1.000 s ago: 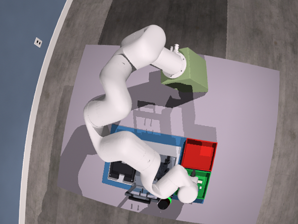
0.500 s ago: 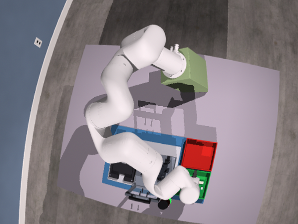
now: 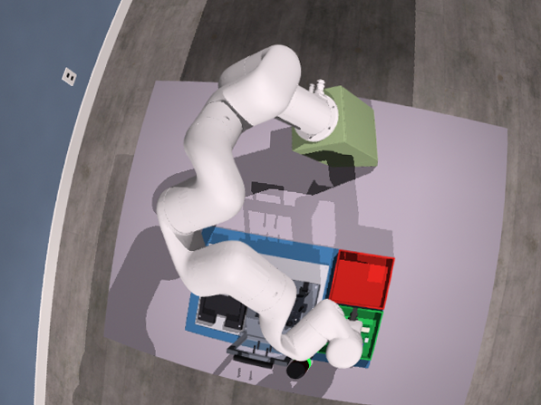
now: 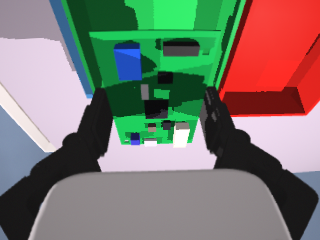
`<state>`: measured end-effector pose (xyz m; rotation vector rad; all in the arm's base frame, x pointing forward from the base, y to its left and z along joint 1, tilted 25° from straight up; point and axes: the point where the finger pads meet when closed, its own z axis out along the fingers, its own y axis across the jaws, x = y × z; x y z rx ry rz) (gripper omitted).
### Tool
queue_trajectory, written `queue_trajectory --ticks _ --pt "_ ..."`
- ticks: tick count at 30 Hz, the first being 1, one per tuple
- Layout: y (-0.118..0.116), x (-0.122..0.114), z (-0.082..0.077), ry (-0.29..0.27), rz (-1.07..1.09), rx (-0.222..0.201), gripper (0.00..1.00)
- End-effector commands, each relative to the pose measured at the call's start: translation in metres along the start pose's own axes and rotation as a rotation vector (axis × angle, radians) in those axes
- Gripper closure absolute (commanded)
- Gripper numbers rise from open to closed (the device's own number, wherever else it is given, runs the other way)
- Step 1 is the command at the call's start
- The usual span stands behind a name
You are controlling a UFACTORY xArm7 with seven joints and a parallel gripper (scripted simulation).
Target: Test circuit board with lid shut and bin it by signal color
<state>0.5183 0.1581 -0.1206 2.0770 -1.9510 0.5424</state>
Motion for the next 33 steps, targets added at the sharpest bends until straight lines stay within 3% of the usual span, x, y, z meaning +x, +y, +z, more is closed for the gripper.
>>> queue_trajectory --ticks 1,23,33 --pt "-0.001 -0.001 0.008 -0.003 0.0 0.004 0.21" --pt "-0.002 -0.002 0.068 -0.003 0.0 0.004 0.21" --pt "-0.002 -0.002 0.081 -0.003 0.0 0.004 0.21"
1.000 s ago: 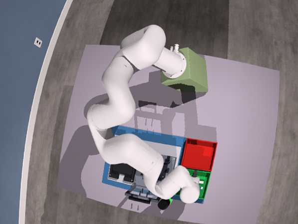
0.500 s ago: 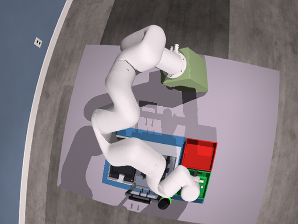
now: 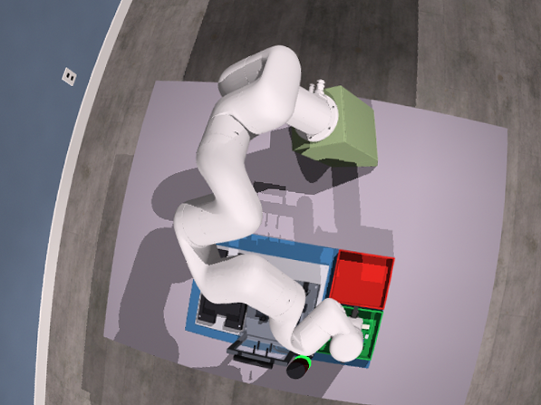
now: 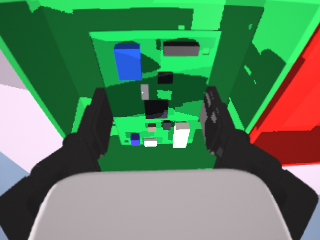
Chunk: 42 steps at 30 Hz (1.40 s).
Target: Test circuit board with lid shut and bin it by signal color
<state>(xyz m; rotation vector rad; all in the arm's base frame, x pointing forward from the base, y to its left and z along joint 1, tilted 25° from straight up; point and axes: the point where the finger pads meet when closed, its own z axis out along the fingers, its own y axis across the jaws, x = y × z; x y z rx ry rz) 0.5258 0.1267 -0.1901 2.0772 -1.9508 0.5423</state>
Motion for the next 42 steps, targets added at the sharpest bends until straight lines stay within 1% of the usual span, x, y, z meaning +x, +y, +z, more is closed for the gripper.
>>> queue_trajectory --ticks 1,7,42 --pt "-0.002 -0.0015 0.0049 -0.003 0.0 0.004 0.21" --pt "-0.002 -0.0015 0.0071 -0.003 0.0 0.004 0.21" --pt "-0.002 -0.0015 0.0088 -0.003 0.0 0.004 0.21"
